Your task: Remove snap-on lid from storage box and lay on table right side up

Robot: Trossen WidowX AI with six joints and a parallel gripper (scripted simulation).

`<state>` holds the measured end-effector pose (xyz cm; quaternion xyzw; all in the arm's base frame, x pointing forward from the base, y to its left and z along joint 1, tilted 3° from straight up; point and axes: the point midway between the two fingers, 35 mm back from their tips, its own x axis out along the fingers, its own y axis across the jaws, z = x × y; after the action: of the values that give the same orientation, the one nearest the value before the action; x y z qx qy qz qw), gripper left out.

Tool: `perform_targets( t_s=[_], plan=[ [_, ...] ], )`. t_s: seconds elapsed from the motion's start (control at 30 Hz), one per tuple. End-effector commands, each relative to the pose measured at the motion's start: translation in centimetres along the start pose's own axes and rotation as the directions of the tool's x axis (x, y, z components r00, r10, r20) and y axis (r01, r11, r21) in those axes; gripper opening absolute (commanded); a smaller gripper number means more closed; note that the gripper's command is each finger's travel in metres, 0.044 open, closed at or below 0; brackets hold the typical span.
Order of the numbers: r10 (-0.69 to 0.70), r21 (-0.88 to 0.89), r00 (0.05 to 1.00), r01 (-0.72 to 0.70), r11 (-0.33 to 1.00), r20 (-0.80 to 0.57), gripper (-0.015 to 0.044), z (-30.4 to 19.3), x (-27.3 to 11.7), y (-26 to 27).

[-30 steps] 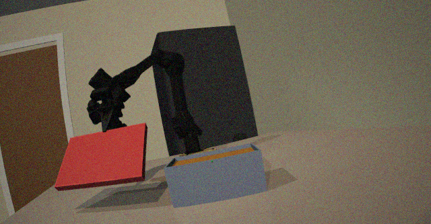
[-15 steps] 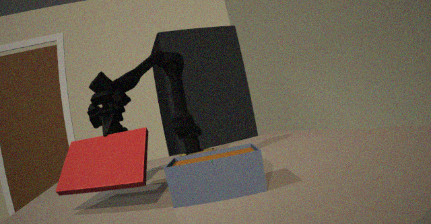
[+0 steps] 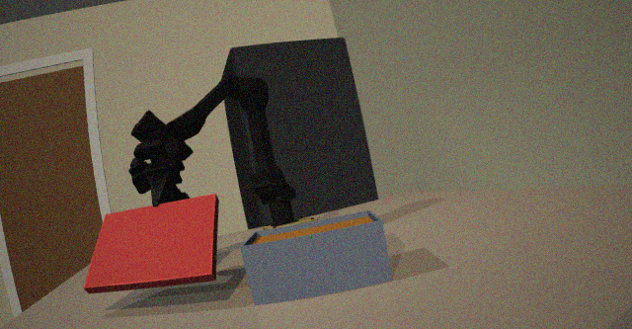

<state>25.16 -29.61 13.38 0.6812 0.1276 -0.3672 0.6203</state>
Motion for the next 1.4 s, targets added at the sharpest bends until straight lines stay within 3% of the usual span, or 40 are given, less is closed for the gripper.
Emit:
perform_targets(
  t_s=[0.0,1.37],
  plan=[
    [0.008,-0.008,1.0,-0.008,1.0,-0.006,0.0,-0.1,0.2,-0.2],
    [0.007,-0.008,1.0,-0.008,1.0,-0.006,0.0,-0.1,2.4,-2.7]
  ],
)
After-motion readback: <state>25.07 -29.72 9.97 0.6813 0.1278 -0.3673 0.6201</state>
